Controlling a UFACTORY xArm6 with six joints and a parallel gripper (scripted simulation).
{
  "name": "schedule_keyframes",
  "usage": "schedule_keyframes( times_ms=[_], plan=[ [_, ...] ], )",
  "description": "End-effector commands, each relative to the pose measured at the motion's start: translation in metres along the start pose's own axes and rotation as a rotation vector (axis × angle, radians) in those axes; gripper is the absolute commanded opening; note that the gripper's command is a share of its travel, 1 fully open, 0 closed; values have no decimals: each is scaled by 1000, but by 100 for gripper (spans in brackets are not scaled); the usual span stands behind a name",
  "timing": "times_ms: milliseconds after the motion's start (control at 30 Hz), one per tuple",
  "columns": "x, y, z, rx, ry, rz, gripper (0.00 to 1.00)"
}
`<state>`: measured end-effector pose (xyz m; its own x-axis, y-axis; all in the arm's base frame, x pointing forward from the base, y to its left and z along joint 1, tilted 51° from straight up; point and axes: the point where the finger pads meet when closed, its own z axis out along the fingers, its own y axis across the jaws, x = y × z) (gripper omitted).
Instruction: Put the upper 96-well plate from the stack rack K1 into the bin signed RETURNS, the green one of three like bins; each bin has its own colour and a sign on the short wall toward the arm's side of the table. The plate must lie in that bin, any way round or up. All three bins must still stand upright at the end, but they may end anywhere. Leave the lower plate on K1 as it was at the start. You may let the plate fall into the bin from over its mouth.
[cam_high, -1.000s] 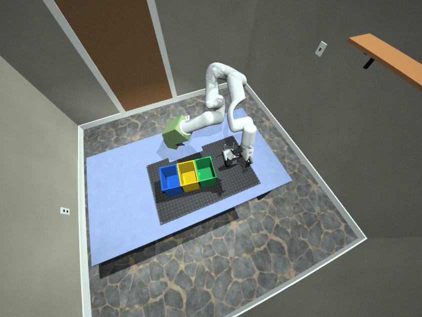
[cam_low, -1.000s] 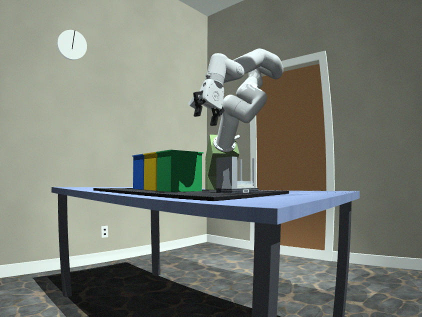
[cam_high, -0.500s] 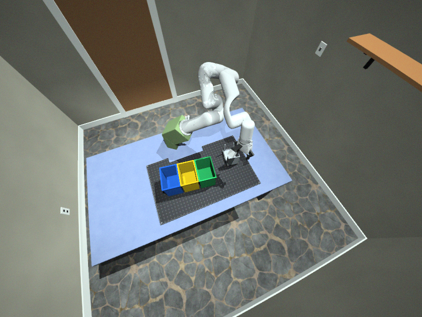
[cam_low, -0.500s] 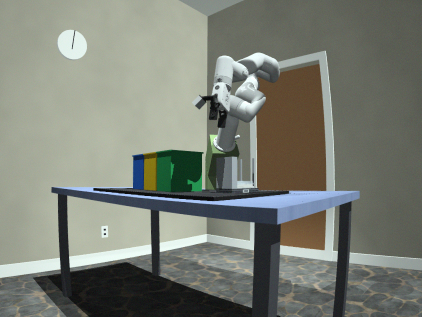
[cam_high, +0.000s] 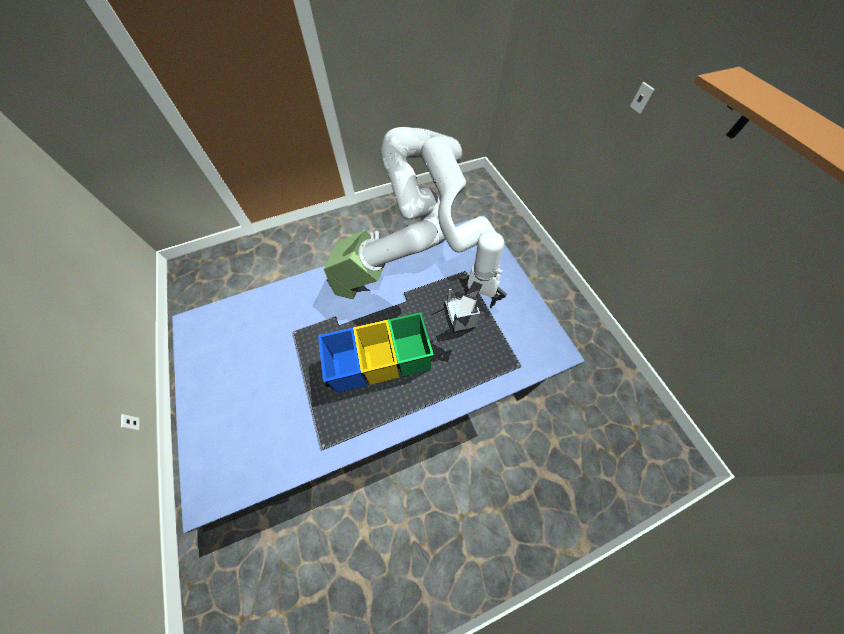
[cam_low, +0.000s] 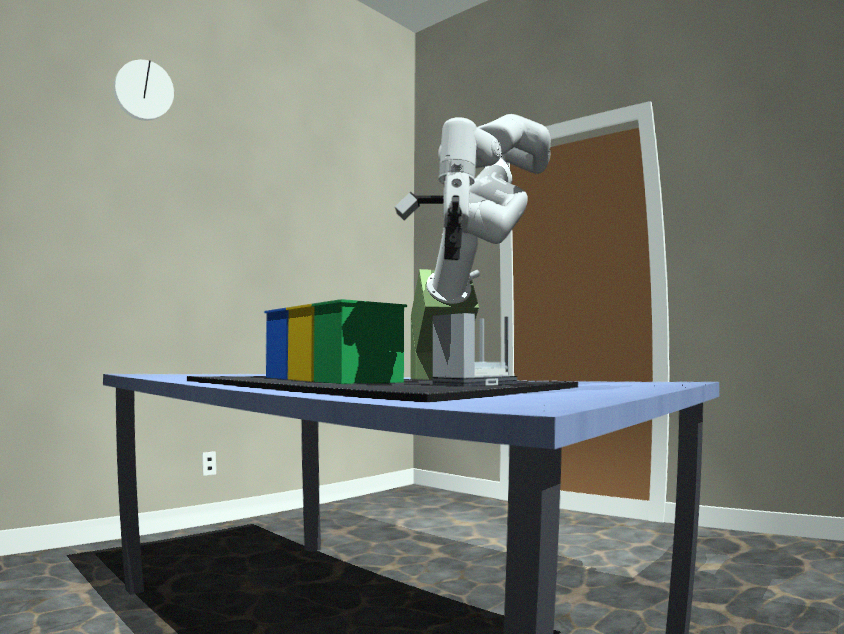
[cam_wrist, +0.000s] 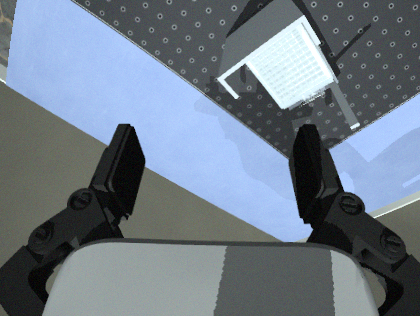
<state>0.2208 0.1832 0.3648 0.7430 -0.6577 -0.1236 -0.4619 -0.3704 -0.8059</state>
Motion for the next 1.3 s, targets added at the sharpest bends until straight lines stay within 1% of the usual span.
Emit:
schedule_keyframes(
  times_ms=[0, 67, 233, 300, 533, 633, 700, 767, 1267],
  plan=[
    [-11, 12, -2, -6, -18, -123, 100],
    [-11, 12, -2, -6, -18, -123, 100],
    [-25, 32, 0, -21, -40, -288, 100],
    [-25, 32, 0, -26, -47, -343, 100],
    [-38, 57, 5, -40, -76, -566, 100],
    [-38, 57, 5, -42, -79, -592, 100],
    [-42, 66, 7, -45, -88, -658, 100],
    [-44, 68, 7, -48, -95, -715, 100],
    [-44, 68, 7, -48, -95, -715, 100]
  ],
)
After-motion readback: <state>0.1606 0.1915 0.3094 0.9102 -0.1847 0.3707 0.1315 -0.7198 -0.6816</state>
